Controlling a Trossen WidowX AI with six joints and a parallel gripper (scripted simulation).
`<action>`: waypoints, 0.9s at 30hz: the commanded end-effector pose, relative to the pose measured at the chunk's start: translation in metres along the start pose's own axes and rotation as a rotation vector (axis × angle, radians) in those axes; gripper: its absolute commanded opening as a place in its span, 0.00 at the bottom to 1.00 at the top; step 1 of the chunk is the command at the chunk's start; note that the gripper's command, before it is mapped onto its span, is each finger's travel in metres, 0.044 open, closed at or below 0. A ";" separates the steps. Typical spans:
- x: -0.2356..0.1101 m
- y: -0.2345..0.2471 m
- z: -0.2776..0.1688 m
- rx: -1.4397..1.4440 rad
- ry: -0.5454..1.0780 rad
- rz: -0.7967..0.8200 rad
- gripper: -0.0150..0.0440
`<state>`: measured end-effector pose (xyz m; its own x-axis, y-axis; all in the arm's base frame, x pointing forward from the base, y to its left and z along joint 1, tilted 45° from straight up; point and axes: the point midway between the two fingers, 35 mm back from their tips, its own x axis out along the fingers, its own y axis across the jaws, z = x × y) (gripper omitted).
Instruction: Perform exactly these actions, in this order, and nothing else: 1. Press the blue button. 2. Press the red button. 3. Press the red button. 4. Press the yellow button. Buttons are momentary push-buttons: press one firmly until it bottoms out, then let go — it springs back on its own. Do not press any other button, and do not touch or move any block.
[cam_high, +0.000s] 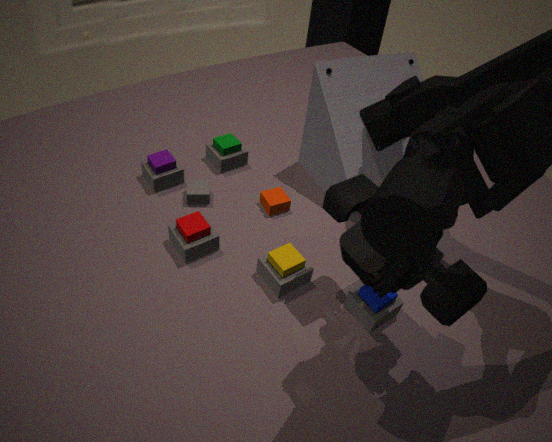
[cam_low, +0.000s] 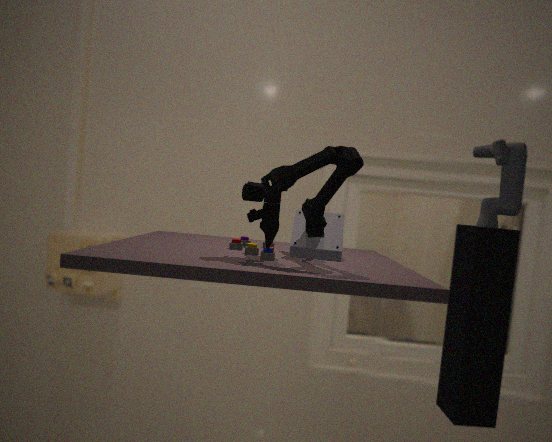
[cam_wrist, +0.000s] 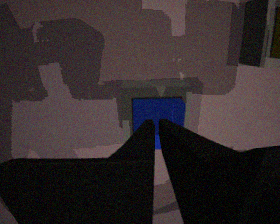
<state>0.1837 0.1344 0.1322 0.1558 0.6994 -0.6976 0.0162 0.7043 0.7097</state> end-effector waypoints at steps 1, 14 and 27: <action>0.008 -0.002 -0.002 0.008 0.004 -0.003 0.29; 0.008 -0.002 -0.002 0.008 0.004 -0.003 0.29; -0.023 -0.002 -0.002 0.008 0.004 -0.005 0.29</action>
<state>0.1800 0.1286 0.1315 0.1442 0.6931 -0.7063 0.0313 0.7102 0.7033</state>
